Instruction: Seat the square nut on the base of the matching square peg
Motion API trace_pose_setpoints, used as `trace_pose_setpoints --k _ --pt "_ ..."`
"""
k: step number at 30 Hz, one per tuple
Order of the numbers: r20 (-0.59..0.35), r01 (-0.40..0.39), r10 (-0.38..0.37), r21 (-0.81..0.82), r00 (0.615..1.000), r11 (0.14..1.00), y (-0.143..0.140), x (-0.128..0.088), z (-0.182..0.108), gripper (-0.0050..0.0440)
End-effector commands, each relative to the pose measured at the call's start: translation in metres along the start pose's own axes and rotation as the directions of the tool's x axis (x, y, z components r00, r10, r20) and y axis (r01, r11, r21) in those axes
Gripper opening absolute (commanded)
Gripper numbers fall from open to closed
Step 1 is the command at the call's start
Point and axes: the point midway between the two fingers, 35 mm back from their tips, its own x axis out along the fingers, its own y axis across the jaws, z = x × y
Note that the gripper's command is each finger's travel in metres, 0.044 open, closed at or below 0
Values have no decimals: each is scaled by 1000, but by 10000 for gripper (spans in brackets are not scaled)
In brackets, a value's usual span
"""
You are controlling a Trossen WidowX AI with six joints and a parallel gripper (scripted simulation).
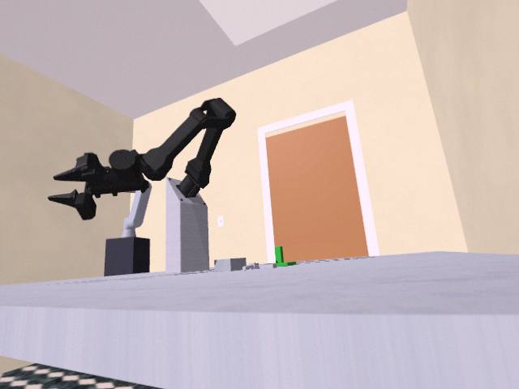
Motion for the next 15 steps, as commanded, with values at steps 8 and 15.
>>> trace_pose_setpoints --k 8,15 --pt "-17 -380 452 -571 892 728 121 -138 -48 320" --pt "-116 -440 672 -833 731 334 152 -230 -104 320"
